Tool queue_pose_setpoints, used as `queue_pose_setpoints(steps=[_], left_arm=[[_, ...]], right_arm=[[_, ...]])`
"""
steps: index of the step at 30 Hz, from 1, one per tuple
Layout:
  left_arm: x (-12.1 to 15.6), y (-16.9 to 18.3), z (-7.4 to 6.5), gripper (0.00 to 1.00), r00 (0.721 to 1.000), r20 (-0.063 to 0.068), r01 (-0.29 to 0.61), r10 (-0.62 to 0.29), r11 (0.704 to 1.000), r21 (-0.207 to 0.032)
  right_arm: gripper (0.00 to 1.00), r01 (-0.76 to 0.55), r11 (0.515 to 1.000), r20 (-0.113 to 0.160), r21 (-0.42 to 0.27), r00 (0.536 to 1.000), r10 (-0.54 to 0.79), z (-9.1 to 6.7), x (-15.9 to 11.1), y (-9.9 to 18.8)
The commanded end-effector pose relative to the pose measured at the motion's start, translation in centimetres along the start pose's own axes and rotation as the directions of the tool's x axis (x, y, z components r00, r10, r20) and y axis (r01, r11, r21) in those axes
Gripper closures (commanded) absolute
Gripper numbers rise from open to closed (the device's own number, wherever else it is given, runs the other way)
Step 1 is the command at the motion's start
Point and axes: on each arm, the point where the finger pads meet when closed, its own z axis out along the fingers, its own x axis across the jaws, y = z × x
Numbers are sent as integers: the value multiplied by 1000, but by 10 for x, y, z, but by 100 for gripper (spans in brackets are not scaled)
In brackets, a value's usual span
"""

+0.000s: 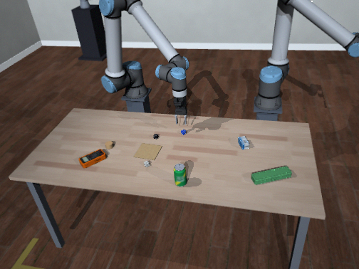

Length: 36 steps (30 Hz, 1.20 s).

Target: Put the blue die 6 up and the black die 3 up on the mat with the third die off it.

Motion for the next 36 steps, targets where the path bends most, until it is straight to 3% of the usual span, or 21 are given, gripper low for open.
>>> queue_pose_setpoints(steps=[1, 13, 27, 36], left_arm=[[0, 1, -1, 0, 1000, 0, 0, 0, 1000, -2], [0, 1, -1, 0, 1000, 0, 0, 0, 1000, -2], [0, 1, -1, 0, 1000, 0, 0, 0, 1000, -2], [0, 1, -1, 0, 1000, 0, 0, 0, 1000, -2]], right_arm=[[0, 150, 989, 4, -1, 989, -150, 0, -2, 2], [0, 431, 902, 4, 0, 902, -431, 4, -5, 8], [0, 583, 813, 4, 1, 813, -583, 6, -7, 13], [0, 615, 789, 4, 1, 789, -615, 6, -7, 14]])
